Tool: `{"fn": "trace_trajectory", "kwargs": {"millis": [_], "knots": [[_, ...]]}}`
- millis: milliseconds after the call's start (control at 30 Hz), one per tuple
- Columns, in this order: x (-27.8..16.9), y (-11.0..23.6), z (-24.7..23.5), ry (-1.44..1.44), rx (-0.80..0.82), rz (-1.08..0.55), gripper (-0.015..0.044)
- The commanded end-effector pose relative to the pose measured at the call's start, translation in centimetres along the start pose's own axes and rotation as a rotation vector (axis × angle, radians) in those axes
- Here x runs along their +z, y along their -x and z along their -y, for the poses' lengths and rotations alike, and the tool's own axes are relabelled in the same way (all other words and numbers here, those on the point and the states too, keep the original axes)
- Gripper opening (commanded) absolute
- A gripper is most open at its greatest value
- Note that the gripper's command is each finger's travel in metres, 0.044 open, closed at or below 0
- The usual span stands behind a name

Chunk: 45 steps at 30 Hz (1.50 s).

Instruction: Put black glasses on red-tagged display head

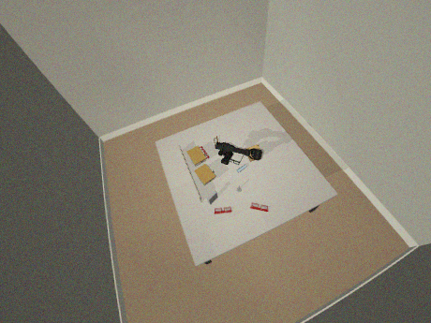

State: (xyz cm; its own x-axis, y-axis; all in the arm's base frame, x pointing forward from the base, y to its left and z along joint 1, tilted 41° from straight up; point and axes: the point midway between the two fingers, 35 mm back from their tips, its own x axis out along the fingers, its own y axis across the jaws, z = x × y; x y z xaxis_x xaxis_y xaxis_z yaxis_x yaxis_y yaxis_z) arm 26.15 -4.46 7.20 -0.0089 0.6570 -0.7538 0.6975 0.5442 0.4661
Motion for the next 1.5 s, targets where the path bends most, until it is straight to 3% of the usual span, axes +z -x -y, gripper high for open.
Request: {"fn": "trace_trajectory", "kwargs": {"millis": [0, 833, 1467], "knots": [[-0.07, 0.07, 0.05, 0.160, -0.003, 0.000, 0.0000], [-0.14, 0.16, -0.02, 0.941, 0.002, 0.006, 0.0000], [0.28, -0.16, -0.37, 1.637, 0.000, 0.098, 0.0000]]}}
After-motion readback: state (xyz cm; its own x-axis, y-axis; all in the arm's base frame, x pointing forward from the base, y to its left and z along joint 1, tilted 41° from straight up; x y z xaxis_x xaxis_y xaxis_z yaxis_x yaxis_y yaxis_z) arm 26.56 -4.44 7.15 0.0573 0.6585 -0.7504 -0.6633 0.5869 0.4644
